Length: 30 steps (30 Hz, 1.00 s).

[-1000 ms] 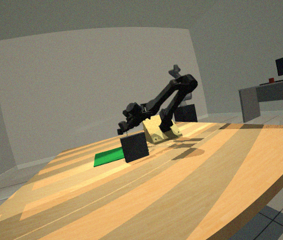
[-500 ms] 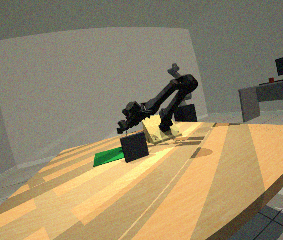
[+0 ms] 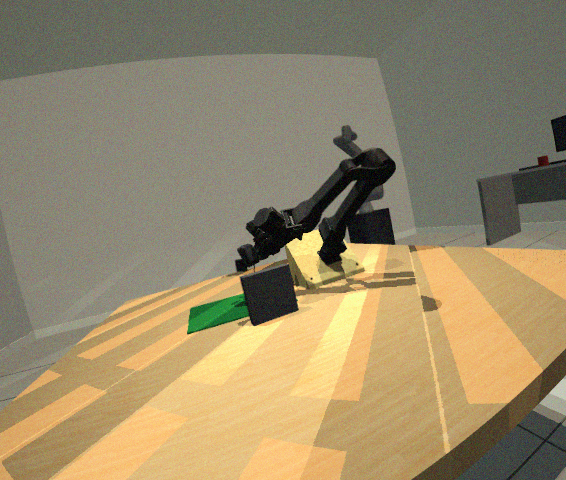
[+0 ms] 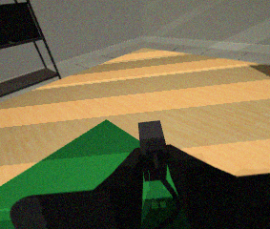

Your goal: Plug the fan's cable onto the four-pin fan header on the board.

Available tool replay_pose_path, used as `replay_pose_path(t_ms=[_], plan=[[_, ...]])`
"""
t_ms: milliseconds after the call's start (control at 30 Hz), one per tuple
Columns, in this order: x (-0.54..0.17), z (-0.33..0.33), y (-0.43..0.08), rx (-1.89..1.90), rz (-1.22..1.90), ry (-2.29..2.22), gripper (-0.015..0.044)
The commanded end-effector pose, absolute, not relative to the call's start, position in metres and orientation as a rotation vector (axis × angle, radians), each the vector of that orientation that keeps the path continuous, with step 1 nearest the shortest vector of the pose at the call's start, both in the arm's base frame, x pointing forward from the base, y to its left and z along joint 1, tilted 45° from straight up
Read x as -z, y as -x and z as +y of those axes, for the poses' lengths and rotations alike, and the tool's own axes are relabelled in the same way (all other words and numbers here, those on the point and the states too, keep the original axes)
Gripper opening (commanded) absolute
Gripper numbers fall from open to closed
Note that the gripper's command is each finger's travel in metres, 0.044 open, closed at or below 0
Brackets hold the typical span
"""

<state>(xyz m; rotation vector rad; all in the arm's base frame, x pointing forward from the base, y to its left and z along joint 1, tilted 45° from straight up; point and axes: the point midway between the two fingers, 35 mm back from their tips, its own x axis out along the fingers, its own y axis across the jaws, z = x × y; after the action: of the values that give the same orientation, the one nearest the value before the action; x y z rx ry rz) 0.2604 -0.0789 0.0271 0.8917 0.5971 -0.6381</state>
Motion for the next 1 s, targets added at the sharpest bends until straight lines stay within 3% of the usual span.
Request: replay_pose_path(t_ms=[0,967], plan=[[-0.025,-0.077,-0.259,0.645,0.595,-0.893,0.0000],[-0.009,-0.056,-0.258,0.645,0.596,-0.895,0.0000]])
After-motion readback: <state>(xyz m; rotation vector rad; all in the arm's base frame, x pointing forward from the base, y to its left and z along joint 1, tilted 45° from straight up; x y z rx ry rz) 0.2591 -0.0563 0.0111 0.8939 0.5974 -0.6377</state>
